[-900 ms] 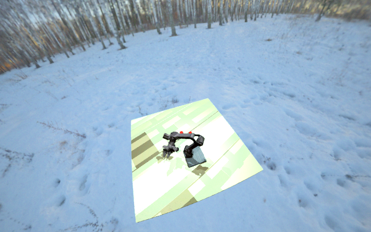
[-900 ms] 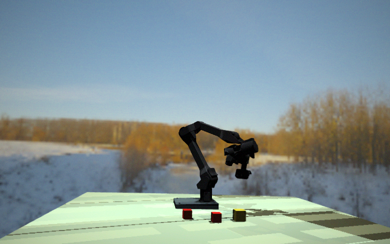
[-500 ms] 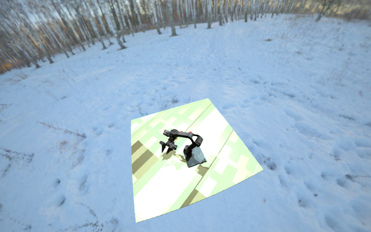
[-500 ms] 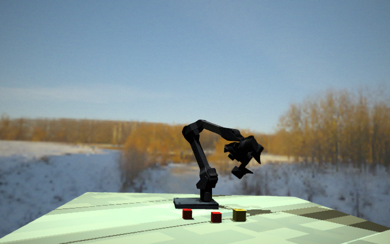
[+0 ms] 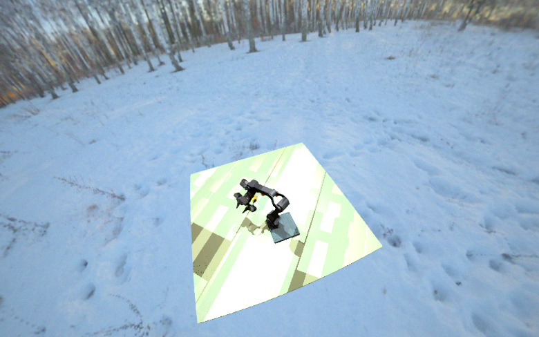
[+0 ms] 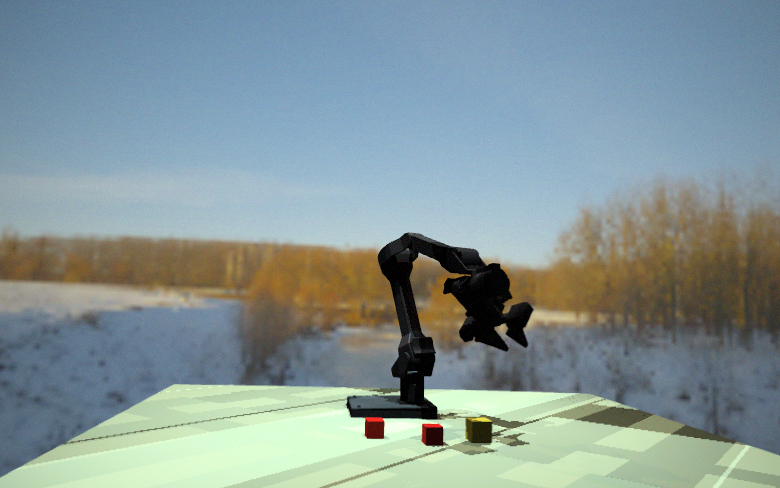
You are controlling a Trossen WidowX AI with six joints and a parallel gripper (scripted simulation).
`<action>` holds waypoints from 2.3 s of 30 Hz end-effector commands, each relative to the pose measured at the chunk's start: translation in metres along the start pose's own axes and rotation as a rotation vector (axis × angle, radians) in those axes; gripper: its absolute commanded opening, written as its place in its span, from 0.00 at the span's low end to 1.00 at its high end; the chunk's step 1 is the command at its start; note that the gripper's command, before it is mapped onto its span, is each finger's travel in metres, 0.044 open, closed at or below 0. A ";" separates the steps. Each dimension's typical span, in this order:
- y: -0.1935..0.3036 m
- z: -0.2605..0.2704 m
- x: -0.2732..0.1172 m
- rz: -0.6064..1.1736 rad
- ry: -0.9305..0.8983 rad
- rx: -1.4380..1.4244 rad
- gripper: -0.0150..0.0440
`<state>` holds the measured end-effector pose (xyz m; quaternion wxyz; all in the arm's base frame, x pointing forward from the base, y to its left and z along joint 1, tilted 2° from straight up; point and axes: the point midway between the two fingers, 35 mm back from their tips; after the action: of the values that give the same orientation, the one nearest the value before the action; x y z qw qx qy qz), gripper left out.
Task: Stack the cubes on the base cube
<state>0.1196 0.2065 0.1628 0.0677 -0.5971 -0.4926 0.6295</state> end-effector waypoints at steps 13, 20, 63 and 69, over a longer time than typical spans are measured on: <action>0.087 -0.036 -0.060 0.246 0.266 1.138 0.70; 0.125 -0.038 -0.094 0.293 0.447 1.630 0.70; 0.283 0.046 -0.201 -0.019 1.583 3.290 0.70; 0.291 0.049 -0.193 -0.019 1.583 3.290 0.70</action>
<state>0.2786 -0.0951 0.0867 -0.7125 0.0514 -0.6994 -0.0241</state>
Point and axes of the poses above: the point midway between the two fingers, 35 mm back from their tips, its own x axis out along the fingers, its own z axis across the jaws, y = z × x, and after that the axes turned 2 degrees about x, right-handed
